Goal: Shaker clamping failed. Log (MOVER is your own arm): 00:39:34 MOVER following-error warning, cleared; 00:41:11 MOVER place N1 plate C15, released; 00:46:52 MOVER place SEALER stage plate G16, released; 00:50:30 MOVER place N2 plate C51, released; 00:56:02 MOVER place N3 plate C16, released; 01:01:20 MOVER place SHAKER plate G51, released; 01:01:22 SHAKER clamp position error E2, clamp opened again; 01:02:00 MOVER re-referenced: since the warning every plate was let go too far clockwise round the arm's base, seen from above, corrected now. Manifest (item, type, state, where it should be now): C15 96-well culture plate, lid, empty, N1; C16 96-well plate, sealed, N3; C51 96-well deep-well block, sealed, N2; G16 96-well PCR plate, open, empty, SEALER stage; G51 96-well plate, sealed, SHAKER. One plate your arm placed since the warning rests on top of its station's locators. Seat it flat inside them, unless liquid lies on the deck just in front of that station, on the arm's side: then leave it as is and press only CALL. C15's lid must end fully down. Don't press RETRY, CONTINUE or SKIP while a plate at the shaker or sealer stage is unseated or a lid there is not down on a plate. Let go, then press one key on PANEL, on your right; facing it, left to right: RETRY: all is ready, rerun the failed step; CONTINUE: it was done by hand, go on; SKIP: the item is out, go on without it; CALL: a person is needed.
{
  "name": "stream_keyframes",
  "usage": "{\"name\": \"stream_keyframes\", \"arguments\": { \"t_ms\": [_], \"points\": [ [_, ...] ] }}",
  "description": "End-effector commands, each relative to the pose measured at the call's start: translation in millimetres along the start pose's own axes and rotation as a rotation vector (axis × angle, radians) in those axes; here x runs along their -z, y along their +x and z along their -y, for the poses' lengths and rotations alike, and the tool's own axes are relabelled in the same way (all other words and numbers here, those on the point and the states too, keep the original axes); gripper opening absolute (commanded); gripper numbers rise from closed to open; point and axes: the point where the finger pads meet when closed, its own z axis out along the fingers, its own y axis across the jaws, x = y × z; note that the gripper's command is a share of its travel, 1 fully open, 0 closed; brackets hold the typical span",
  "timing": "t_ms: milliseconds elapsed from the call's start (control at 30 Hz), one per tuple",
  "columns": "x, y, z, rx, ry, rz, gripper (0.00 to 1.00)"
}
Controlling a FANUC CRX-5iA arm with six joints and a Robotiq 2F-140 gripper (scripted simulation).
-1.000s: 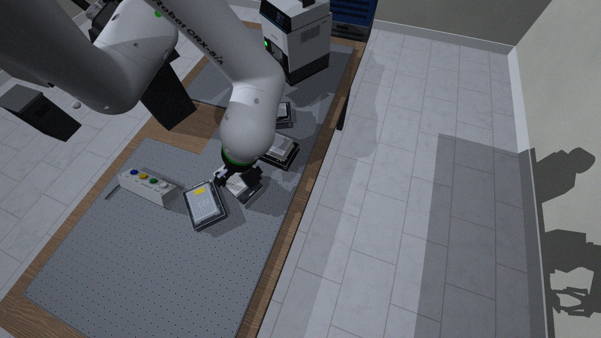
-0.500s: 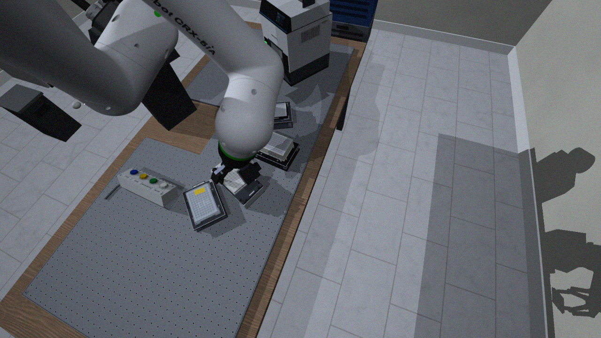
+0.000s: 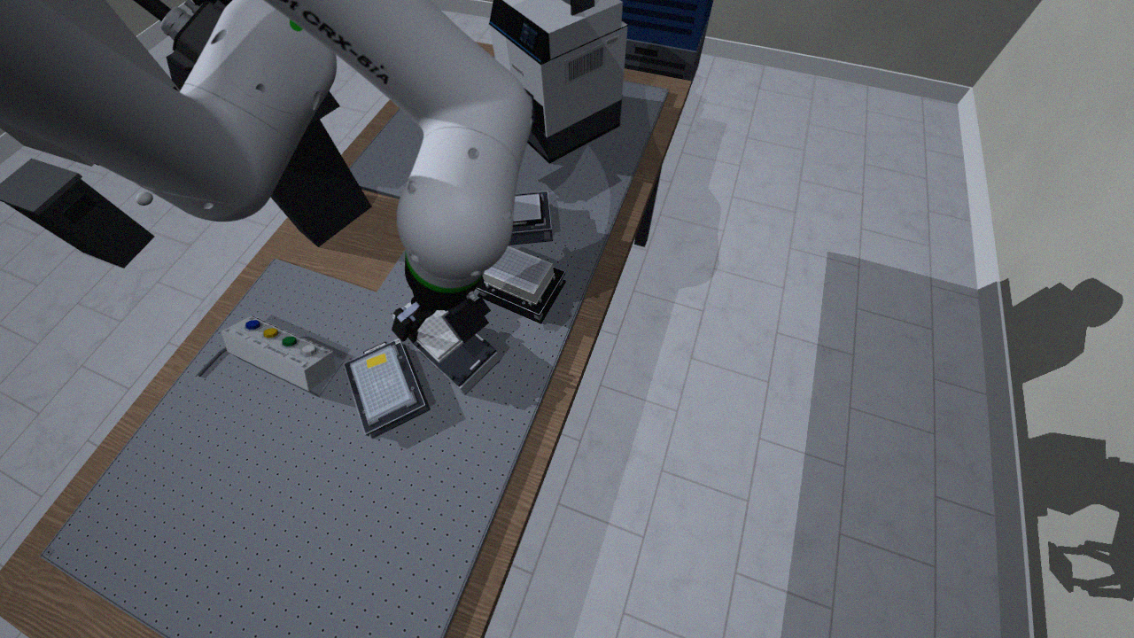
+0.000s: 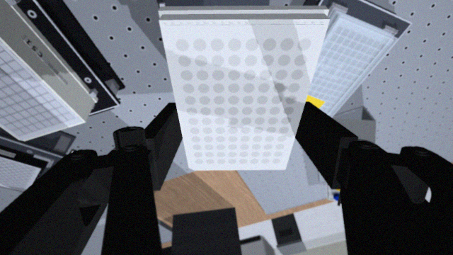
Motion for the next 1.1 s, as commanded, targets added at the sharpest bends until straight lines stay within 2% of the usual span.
{"name": "stream_keyframes", "arguments": {
  "t_ms": [0, 267, 467, 1067],
  "points": [
    [3.2, -1, 0, 0.0, 0.0, -0.001, 0.1],
    [12.6, -5, -1, 0.0, 0.0, -0.001, 0.1],
    [13.2, -6, 3, 0.053, 0.092, -0.001, 0.1],
    [8.7, -3, 4, 0.053, 0.092, -0.001, 0.1]
  ]
}}
